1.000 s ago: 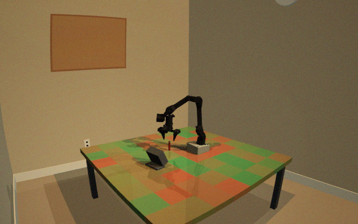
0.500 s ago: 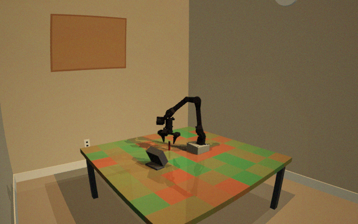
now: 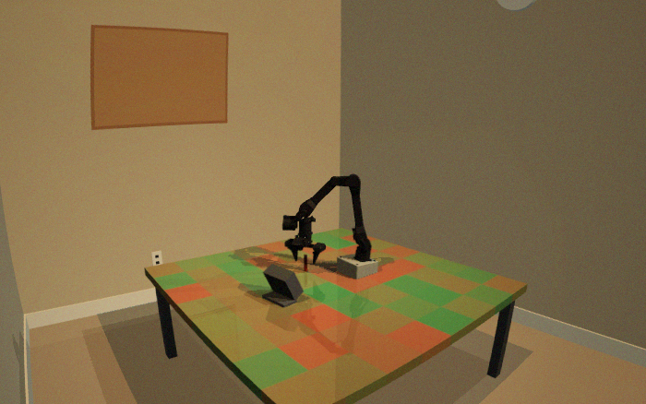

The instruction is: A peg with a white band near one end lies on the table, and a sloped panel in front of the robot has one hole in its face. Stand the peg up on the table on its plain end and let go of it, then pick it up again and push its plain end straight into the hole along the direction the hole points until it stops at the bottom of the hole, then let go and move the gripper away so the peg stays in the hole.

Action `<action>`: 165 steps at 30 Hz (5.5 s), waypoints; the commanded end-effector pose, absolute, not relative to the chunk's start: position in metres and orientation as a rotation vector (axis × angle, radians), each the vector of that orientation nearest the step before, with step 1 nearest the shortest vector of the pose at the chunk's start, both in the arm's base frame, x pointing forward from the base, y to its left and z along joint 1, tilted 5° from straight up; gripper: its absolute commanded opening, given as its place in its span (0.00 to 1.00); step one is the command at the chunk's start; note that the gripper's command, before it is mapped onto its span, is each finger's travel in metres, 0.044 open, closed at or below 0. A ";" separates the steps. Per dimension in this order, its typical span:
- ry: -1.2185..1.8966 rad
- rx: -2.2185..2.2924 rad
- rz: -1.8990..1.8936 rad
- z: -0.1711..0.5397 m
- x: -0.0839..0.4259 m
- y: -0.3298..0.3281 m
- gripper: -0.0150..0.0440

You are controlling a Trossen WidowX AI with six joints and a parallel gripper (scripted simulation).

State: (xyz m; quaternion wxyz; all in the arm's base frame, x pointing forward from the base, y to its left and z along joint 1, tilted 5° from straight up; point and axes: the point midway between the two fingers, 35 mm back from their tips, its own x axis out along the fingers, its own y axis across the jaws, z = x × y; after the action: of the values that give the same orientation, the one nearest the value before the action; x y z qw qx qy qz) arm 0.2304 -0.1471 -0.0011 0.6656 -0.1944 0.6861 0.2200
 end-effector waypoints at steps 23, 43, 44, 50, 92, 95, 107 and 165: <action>1.551 -0.438 0.498 -0.003 0.230 -0.147 0.31; 1.557 -0.433 0.498 0.058 0.235 -0.150 0.25; 1.558 -0.432 0.498 0.062 0.235 -0.150 0.25; 1.559 -0.432 0.499 0.077 0.235 -0.148 0.25; 1.289 -0.709 0.558 0.062 0.269 -0.118 0.25; 1.268 -0.730 0.562 0.061 0.272 -0.115 0.25; 1.182 -0.810 0.578 0.059 0.280 -0.105 0.25; 0.736 -1.181 0.636 0.062 0.307 -0.045 0.25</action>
State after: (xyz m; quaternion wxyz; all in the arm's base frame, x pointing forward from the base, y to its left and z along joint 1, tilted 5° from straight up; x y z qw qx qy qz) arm 0.3079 -0.0490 0.0611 0.7230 -0.5259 0.3453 0.2854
